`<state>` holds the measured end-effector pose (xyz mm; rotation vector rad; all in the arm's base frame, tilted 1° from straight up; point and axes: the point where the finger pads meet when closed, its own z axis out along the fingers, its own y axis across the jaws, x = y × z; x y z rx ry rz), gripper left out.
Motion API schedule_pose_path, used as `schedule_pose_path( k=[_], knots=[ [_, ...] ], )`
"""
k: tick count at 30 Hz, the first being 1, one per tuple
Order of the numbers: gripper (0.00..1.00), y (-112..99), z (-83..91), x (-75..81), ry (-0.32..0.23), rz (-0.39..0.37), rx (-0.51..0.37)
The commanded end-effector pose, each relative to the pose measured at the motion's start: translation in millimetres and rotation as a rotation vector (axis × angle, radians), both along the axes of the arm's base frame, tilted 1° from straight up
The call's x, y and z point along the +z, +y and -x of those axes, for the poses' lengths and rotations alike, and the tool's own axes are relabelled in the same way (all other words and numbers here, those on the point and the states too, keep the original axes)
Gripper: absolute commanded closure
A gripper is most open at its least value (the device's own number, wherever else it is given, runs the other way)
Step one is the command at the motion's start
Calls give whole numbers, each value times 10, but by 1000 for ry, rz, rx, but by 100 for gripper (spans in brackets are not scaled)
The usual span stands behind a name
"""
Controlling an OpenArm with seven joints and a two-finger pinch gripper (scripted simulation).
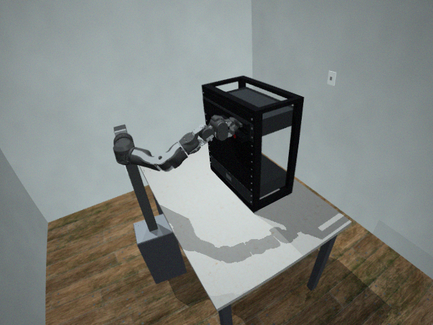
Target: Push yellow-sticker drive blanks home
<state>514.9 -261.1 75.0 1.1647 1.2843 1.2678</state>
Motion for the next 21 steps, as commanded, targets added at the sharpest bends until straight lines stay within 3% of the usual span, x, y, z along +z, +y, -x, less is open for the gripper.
schedule_pose_path(
  k=[1,21],
  knots=[
    [100,98,-16,24,-9,6,27],
    [100,110,-47,27,-10,6,28]
  ],
)
